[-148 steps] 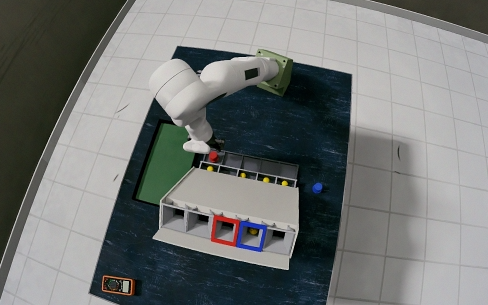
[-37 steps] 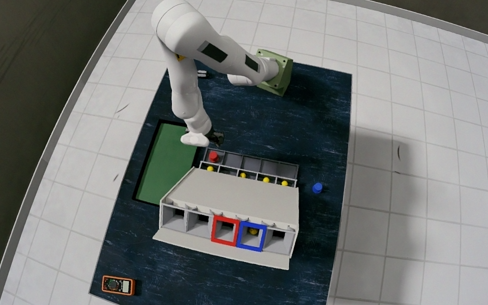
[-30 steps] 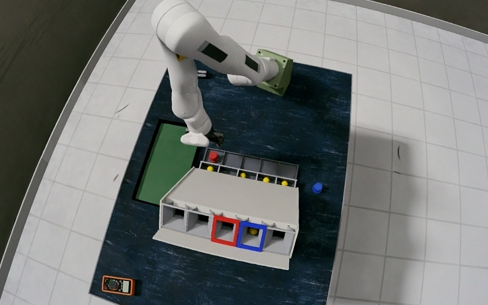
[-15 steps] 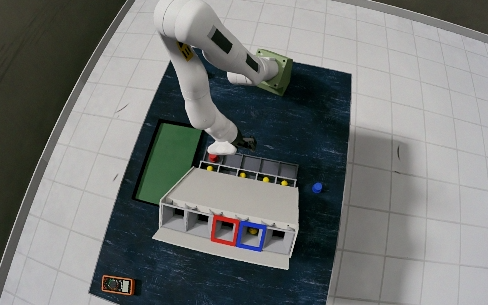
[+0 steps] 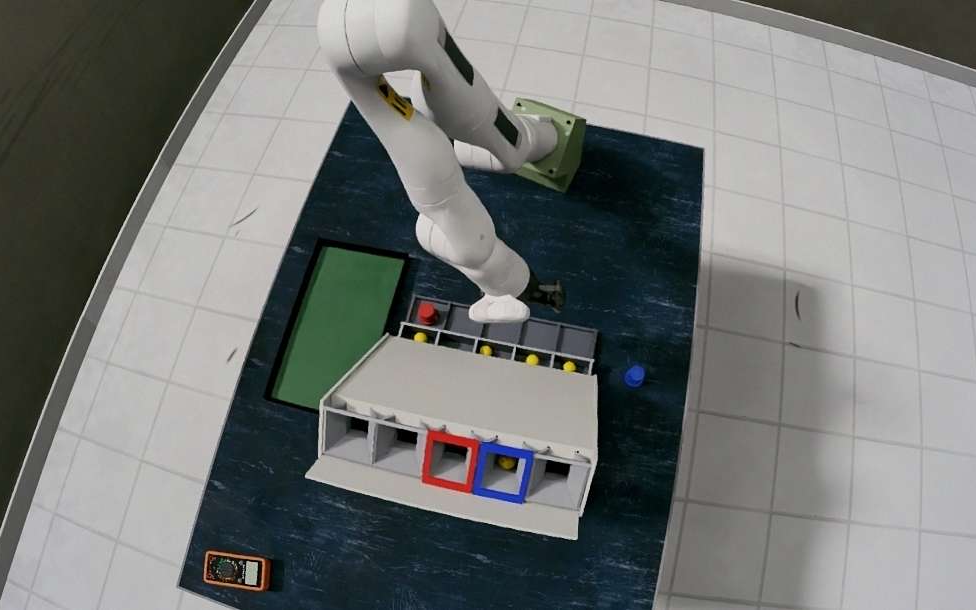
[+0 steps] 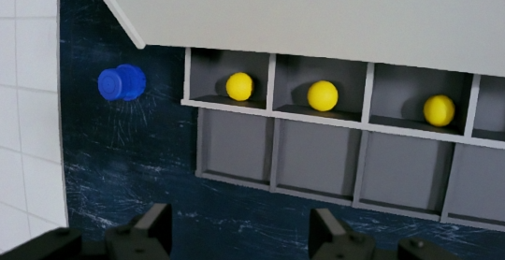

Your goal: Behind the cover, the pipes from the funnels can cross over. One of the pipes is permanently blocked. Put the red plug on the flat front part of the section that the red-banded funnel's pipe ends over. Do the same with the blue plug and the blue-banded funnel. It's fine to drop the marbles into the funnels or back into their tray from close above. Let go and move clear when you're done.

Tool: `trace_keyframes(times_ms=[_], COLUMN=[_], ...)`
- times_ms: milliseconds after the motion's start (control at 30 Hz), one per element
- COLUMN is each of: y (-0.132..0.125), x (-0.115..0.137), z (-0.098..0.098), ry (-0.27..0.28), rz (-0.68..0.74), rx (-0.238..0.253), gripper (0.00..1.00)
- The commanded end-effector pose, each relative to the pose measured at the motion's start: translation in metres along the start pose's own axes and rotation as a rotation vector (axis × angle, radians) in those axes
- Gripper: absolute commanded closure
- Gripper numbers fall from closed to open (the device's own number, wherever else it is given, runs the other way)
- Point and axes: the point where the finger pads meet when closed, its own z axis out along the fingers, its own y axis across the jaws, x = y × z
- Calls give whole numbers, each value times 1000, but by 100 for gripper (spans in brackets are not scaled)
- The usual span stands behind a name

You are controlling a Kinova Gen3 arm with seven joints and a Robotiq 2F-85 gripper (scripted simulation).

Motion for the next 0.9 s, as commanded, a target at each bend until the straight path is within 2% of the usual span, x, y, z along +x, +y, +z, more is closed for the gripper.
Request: trace_keyframes(times_ms=[0, 67, 100, 333, 867], y=[7, 7, 6, 6, 5], x=[4, 4, 4, 4, 4], z=[2, 2, 2, 2, 2], ry=[110, 110, 126, 163, 163], rz=[36, 36, 42, 54, 54], rx=[-254, -254, -292, -373, -376], gripper=[30, 30, 30, 30, 30])
